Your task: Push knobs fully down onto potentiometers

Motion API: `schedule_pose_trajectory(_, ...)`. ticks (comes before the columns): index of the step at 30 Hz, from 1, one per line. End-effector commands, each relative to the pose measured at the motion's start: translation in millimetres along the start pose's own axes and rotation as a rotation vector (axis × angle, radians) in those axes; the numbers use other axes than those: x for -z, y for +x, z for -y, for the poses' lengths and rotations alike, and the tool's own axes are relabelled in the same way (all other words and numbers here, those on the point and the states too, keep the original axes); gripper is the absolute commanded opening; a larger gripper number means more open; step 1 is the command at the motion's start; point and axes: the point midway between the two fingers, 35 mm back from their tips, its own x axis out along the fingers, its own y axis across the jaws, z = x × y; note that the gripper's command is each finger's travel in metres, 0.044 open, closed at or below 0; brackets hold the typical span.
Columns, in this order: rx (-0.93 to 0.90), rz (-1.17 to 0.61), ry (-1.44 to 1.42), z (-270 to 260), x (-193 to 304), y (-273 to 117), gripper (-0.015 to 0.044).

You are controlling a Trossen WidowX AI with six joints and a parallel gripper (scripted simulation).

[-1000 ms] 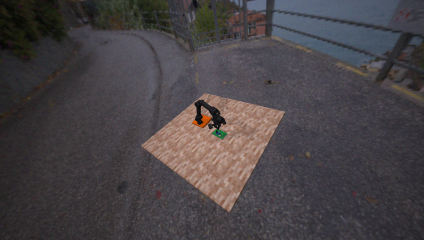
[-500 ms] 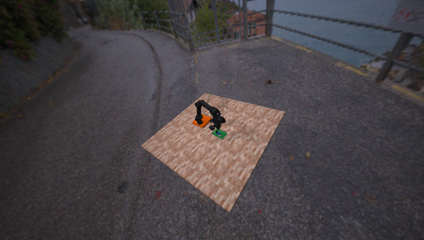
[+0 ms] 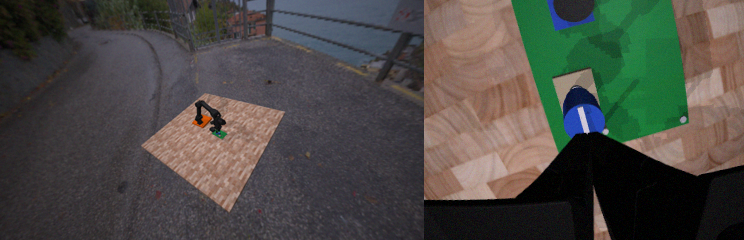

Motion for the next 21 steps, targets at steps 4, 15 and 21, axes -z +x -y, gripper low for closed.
schedule_pose_trajectory(4, 0.004, 0.005, -0.004, 0.5, -1.2, 11.4, 0.0000)
schedule_pose_trajectory(15, 0.004, 0.005, -0.004, 0.5, -1.3, 12.1, 0.0000)
schedule_pose_trajectory(21, 0.004, 0.005, -0.004, 0.5, -1.3, 13.7, 0.0000)
